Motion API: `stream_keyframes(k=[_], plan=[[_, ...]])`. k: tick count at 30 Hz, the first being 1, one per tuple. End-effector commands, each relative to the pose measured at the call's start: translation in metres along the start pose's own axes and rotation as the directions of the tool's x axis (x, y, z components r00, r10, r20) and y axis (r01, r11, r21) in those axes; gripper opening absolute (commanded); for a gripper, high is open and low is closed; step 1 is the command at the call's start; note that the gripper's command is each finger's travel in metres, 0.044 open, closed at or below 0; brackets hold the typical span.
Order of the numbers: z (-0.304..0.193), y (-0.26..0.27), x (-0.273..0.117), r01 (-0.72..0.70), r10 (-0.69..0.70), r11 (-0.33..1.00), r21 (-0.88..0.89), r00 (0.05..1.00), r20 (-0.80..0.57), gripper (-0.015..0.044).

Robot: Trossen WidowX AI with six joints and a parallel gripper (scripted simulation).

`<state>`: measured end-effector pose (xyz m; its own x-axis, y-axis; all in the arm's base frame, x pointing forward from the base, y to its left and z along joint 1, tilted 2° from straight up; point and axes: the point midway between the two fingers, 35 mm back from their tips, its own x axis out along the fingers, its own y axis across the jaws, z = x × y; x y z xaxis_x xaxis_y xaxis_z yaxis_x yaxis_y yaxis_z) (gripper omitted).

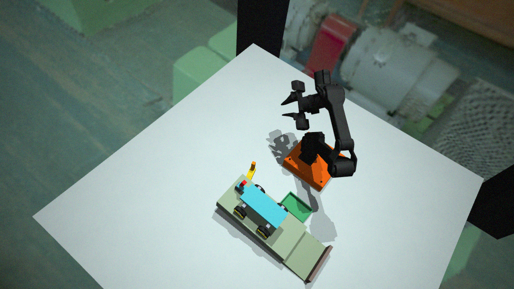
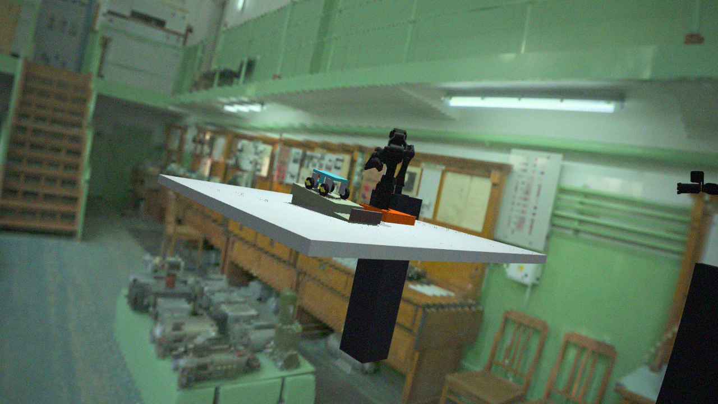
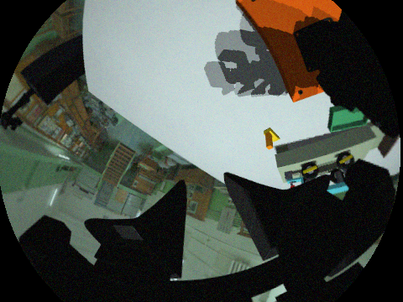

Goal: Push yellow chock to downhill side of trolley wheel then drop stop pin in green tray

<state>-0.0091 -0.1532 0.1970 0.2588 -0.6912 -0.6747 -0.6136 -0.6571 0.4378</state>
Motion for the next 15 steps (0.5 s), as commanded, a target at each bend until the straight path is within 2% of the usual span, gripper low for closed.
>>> stream_keyframes(k=[1, 8, 15], plan=[[-0.003, 0.000, 0.005, 0.062, -0.063, 0.966, -0.252, 0.998, 0.005, 0.0190], [-0.009, -0.004, 0.014, 0.144, -0.169, 0.766, -0.626, 0.985, 0.019, 0.0190], [-0.015, -0.009, 0.025, 0.160, -0.269, 0.425, -0.891, 0.962, 0.045, 0.0190]])
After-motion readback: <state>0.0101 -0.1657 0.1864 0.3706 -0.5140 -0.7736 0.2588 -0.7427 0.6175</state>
